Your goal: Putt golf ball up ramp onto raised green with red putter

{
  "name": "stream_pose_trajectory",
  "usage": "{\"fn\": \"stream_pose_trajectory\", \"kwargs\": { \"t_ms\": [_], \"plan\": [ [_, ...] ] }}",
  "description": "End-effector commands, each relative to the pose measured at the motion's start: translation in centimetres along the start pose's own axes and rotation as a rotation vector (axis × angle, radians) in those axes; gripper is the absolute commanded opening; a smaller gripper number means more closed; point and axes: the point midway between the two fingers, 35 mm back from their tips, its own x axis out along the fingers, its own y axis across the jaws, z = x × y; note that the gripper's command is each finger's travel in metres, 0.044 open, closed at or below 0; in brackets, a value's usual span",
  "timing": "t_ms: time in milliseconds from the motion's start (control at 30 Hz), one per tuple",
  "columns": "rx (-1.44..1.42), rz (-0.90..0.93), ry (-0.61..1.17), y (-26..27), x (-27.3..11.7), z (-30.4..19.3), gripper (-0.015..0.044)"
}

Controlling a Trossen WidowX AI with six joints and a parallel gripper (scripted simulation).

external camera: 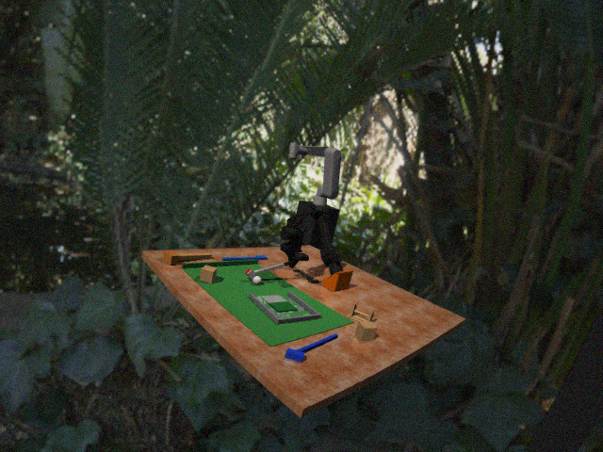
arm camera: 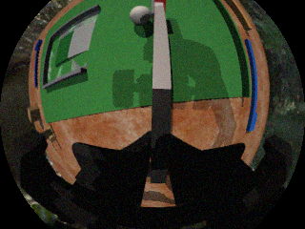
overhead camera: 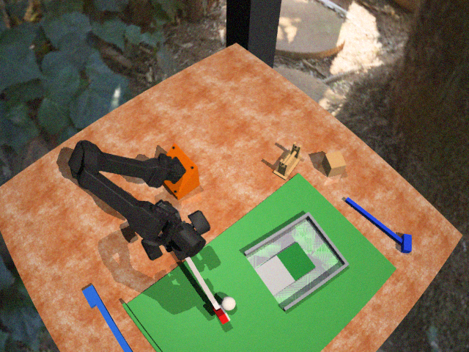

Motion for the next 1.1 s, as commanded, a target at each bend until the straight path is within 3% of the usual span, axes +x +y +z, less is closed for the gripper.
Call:
{"fn": "stream_pose_trajectory", "kwargs": {
  "t_ms": [0, 233, 667, 1067],
  "plan": [
    [-0.01, -0.015, 0.004, 4.7, 0.1, -1.1, 0.0],
    [-0.01, -0.019, 0.002, 5.4, -0.4, -1.3, 0.0],
    [-0.01, -0.018, 0.003, 5.5, -5.9, -1.3, 0.0],
    [-0.013, -0.016, 0.0, 5.4, -5.0, -1.3, 0.0]
  ]
}}
